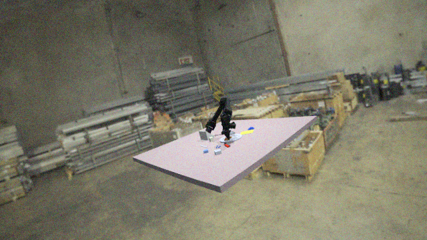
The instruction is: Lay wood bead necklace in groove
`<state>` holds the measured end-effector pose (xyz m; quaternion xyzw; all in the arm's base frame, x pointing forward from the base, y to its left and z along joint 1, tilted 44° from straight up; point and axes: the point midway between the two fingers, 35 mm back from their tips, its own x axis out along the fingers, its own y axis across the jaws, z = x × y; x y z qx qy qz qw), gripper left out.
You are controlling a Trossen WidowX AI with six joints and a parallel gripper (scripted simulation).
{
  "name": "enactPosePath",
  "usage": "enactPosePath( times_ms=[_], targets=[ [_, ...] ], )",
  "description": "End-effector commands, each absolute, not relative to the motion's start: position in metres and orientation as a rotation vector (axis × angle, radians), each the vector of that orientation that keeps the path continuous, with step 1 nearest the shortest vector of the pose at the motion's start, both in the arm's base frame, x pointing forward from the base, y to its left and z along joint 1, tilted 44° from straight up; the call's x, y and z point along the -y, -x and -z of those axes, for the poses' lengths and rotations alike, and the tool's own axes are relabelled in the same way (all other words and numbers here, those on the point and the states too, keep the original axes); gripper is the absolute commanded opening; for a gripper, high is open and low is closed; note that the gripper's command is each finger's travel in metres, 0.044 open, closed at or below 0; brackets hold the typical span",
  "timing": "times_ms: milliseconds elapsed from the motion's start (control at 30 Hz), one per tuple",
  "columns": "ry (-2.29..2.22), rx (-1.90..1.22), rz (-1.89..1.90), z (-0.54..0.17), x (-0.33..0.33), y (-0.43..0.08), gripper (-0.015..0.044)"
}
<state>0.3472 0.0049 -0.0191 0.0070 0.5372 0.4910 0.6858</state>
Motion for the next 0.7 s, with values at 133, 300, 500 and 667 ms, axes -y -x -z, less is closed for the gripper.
enactPosePath(
  times_ms=[133,300,500,667],
  targets=[
    [-0.016,-1.204,-1.100,0.0190,-0.0048,-0.3471,0.0157],
    [-0.016,-1.204,-1.100,0.0190,-0.0048,-0.3471,0.0289],
    [-0.023,-1.208,-1.101,0.0175,-0.0039,-0.3461,0.0440],
    [-0.023,-1.208,-1.101,0.0175,-0.0039,-0.3461,0.0440]
  ],
)
